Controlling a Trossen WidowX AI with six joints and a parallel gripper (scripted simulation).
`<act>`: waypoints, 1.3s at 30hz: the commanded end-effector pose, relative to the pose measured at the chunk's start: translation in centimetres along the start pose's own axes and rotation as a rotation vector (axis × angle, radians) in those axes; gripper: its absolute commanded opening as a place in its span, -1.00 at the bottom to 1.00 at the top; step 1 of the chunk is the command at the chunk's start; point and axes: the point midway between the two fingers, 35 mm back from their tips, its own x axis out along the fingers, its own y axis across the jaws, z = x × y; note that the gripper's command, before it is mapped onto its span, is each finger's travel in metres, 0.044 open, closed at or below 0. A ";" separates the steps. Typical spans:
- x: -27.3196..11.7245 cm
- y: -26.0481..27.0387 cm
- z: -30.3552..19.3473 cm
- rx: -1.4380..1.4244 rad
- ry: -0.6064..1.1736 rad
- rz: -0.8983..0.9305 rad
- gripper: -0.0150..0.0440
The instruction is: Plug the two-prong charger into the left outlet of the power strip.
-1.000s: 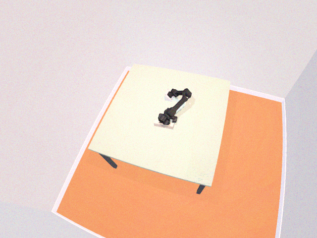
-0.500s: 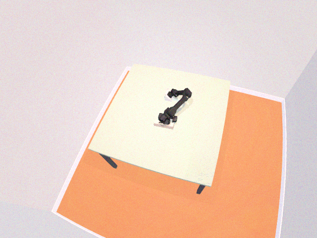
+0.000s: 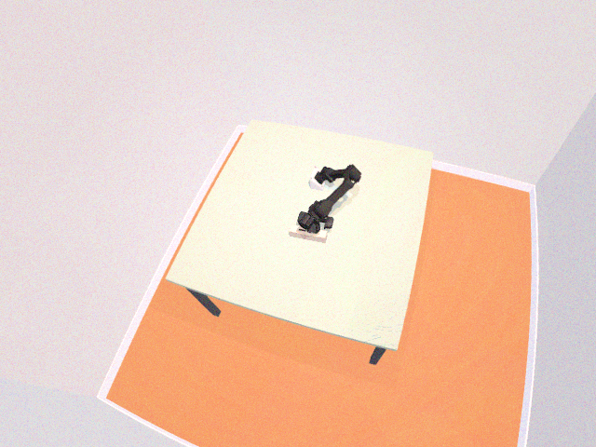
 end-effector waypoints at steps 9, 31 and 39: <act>0.1 0.1 -0.4 -0.004 -0.004 0.007 1.00; 0.2 0.0 -2.8 -0.003 -0.003 0.007 1.00; 0.2 0.0 -3.7 -0.002 -0.002 0.007 1.00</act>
